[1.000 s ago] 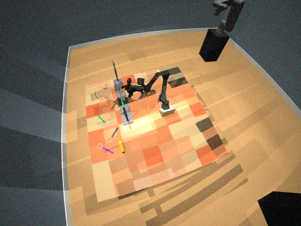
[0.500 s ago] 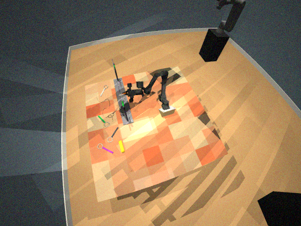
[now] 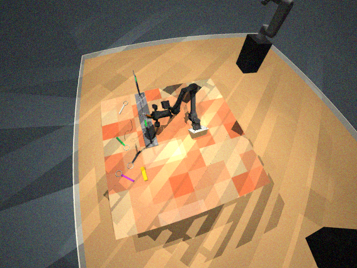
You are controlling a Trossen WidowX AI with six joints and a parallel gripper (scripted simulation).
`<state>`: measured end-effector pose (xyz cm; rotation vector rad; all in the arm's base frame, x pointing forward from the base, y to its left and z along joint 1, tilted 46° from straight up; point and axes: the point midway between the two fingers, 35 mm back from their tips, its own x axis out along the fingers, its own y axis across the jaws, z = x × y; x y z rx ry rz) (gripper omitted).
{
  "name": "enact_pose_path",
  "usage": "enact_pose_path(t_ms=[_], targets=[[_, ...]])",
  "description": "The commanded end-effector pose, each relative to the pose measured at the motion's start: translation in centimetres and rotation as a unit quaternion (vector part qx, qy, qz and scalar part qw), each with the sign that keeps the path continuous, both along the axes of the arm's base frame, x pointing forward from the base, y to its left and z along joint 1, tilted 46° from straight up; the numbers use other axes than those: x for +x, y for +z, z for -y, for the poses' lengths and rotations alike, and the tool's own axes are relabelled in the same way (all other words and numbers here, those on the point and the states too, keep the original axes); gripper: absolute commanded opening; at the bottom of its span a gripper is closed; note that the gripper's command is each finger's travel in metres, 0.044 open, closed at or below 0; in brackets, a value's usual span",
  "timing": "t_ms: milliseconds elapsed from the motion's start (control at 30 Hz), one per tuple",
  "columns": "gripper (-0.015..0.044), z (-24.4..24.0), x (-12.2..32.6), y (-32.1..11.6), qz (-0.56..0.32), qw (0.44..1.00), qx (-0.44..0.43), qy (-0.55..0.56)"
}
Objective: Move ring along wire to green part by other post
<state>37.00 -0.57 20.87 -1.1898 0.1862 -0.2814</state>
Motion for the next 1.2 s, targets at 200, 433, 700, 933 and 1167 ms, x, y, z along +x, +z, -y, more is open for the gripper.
enact_pose_path(t_ms=[200,433,700,933,1167], targets=[[-0.0150,-1.5,-0.1,-3.1,-0.015,0.995,0.095,0.003],[-0.0150,-2.6,-0.2,-4.5,-0.020,0.990,0.140,0.005],[-0.0150,-3.7,-0.3,-5.7,-0.024,0.985,0.172,0.006],[-0.0150,-4.3,-0.3,-6.4,-0.025,0.983,0.183,0.007],[-0.0150,-4.9,-0.4,-7.0,-0.026,0.982,0.187,0.007]])
